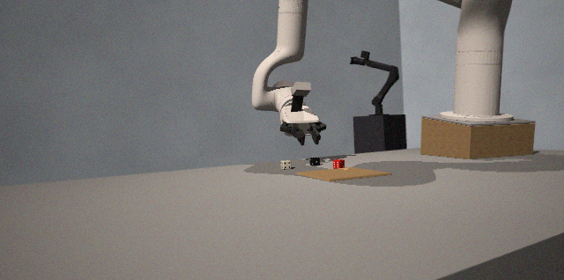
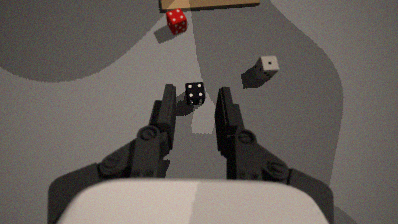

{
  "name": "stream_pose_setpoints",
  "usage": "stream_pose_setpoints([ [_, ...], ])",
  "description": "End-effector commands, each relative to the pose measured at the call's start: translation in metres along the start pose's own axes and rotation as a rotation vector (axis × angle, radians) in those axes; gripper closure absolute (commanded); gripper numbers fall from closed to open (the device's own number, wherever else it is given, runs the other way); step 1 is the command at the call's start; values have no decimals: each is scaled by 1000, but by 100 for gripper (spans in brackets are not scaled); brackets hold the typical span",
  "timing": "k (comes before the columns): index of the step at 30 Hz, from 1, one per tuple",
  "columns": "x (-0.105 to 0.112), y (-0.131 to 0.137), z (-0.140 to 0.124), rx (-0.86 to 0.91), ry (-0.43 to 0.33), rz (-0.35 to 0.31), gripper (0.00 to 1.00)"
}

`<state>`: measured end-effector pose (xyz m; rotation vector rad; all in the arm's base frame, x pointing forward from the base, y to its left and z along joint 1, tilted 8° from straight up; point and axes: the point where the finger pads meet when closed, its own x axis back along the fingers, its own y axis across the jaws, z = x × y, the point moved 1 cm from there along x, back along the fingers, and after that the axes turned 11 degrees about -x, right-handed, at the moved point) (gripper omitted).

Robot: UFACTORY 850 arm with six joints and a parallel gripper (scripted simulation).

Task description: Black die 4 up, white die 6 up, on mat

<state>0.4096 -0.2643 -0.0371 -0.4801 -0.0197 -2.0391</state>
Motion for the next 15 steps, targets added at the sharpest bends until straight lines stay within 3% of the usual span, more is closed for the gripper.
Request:
stream_pose_setpoints([
  [1, 9, -3, 17, 1, -1, -1, 64],
  [15, 15, -7, 31, -7, -23, 8, 64],
])
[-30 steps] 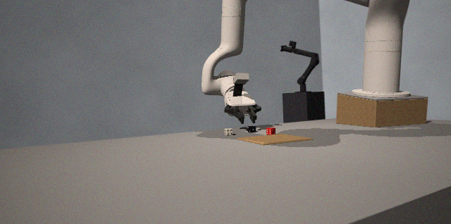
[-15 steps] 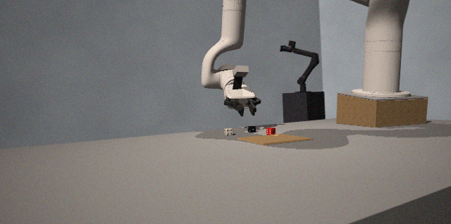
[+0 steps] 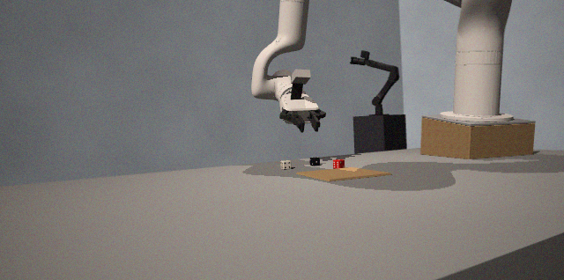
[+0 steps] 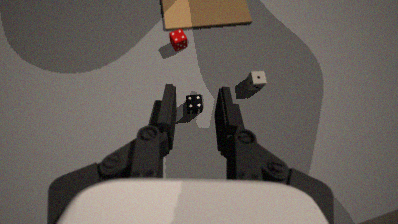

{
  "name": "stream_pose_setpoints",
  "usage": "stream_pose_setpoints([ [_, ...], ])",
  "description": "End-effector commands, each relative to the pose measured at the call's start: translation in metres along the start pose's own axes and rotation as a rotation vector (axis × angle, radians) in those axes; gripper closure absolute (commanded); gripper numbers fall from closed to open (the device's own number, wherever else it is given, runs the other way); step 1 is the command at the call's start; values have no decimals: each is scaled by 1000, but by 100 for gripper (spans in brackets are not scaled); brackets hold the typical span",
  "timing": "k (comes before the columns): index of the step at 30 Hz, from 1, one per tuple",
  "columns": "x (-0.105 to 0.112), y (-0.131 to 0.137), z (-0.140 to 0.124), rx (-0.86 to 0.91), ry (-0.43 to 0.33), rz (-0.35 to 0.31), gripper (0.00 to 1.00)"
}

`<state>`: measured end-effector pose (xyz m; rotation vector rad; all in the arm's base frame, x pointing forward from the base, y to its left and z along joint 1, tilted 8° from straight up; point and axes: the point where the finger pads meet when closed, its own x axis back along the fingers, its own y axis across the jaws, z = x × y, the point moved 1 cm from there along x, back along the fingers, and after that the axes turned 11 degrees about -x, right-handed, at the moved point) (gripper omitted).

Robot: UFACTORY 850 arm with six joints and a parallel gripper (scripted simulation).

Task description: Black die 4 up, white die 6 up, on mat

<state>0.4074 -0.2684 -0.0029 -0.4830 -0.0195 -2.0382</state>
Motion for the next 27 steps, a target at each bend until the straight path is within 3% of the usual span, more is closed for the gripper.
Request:
stream_pose_setpoints([
  [1, -4, -2, 2, -16, -47, 18, 64],
  [4, -17, -10, 4, -61, -189, 61, 64],
  [7, -23, -14, 5, -84, -279, 78, 64],
  [10, -24, -15, 5, -86, -288, 79, 64],
  [11, -29, -19, 6, -103, -377, 88, 64],
  [12, -30, -20, 7, -109, -418, 89, 64],
  [15, -32, -22, 8, -115, -471, 88, 64],
  [16, -34, -24, 10, -121, -540, 83, 64],
  [24, -38, -25, 24, -108, -798, 11, 64],
  [27, -38, -25, 26, -103, -828, -3, 64],
])
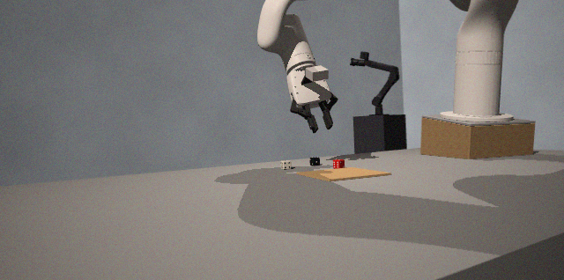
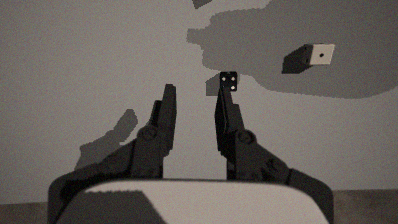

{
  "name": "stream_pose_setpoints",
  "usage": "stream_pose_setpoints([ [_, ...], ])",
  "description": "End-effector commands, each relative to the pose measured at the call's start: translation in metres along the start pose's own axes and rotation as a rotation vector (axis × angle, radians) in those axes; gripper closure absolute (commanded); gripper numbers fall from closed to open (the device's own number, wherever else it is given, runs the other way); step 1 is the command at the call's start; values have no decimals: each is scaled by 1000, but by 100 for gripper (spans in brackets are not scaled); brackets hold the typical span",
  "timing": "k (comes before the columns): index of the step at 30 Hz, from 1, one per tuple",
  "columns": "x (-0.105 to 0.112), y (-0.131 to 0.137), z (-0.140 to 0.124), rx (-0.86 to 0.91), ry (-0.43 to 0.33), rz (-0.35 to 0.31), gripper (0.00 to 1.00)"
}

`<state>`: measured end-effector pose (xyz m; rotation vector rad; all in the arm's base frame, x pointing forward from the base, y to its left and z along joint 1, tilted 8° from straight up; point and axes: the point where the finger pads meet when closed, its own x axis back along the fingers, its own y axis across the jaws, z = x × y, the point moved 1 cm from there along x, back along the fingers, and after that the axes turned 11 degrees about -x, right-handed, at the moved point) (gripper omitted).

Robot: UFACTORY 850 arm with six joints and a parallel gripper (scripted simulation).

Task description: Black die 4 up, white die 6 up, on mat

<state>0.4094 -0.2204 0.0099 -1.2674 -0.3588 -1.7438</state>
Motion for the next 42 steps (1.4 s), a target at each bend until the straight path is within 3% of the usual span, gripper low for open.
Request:
stream_pose_setpoints([
  [1, 6, 1, 9, -13, -150, -66, 64],
  [6, 16, 4, 20, -8, -242, -152, 64],
  [9, 25, 7, 32, 1, -302, -235, 64],
  [12, 27, 8, 34, 4, -312, -252, 64],
  [13, 27, 8, 34, 4, -312, -252, 0],
  [24, 27, 8, 34, 5, -312, -252, 0],
  [30, -4, 20, 13, 151, -333, -226, 0],
  [34, -6, 21, 11, 163, -335, -224, 0],
  [35, -6, 21, 11, 163, -335, -224, 64],
  [42, -6, 21, 11, 163, -335, -224, 64],
])
